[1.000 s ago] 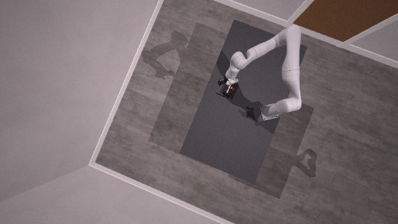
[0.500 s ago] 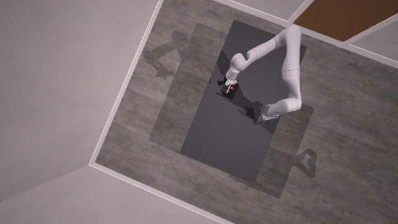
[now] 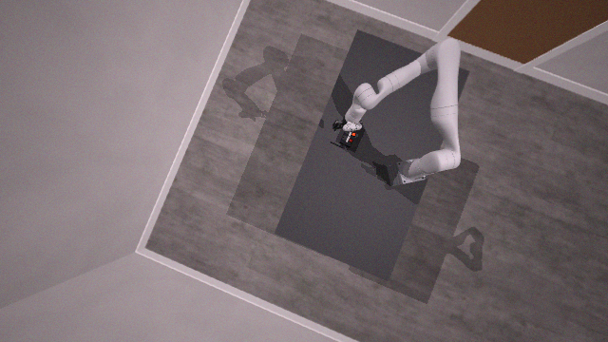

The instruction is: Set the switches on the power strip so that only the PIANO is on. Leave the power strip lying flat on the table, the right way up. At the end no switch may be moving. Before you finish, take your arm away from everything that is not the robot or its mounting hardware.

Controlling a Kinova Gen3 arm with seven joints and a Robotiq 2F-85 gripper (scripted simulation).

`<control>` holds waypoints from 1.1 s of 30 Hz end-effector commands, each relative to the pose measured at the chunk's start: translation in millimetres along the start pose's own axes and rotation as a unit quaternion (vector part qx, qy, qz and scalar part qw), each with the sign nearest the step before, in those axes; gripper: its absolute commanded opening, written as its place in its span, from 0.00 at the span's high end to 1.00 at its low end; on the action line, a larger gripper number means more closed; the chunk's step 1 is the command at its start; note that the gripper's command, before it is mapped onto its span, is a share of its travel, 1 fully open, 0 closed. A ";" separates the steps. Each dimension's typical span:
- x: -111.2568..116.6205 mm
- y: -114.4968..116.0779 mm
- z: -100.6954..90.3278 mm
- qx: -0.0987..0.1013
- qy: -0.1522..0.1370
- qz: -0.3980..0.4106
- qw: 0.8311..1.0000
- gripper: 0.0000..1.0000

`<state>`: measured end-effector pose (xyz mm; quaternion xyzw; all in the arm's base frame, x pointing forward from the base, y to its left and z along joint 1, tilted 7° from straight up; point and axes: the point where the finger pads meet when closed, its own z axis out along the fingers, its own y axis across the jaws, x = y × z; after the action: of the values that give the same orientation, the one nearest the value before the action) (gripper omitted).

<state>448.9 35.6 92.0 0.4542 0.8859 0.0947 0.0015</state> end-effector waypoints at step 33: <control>-3.6 -8.7 20.0 -0.012 -0.008 0.121 0.993 0.00</control>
<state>445.6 31.0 69.9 0.5591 0.8229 0.1009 0.0020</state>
